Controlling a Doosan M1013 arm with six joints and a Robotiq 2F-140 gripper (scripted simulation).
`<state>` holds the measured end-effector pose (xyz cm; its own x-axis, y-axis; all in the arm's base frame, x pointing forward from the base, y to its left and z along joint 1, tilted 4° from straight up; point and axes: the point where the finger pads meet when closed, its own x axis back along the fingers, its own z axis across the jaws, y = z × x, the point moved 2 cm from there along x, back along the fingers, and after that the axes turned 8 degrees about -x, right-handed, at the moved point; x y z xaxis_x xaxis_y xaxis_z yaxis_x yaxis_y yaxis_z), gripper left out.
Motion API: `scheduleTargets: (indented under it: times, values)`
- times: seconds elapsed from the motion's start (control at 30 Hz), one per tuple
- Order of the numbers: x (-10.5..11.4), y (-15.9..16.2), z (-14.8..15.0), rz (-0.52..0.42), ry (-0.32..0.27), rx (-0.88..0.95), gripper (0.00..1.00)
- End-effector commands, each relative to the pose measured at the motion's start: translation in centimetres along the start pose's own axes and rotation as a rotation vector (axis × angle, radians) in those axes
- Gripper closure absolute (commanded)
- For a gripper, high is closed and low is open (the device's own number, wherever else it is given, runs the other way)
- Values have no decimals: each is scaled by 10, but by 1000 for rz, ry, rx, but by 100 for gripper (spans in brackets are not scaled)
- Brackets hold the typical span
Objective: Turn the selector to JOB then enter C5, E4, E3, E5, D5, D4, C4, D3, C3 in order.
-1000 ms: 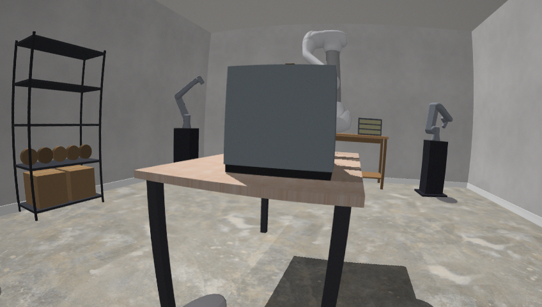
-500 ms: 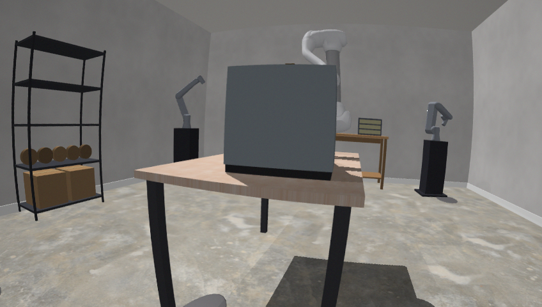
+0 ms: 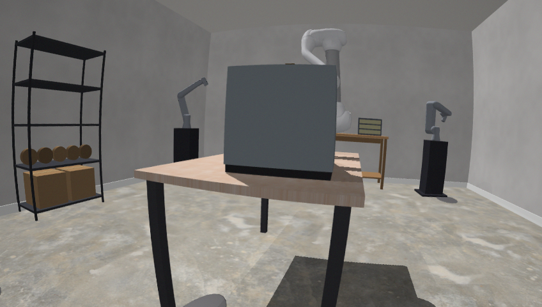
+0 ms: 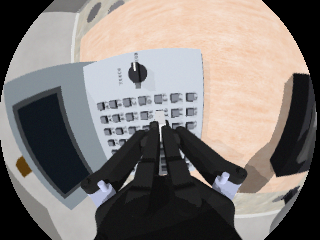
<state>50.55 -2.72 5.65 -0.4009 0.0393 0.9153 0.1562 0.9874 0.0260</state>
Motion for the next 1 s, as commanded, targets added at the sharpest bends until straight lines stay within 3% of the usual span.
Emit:
scheduleTargets:
  times: [0.0,0.97]
  values:
    - [-3,0,0,0,0,0,100]
    - [-8,0,0,0,0,0,100]
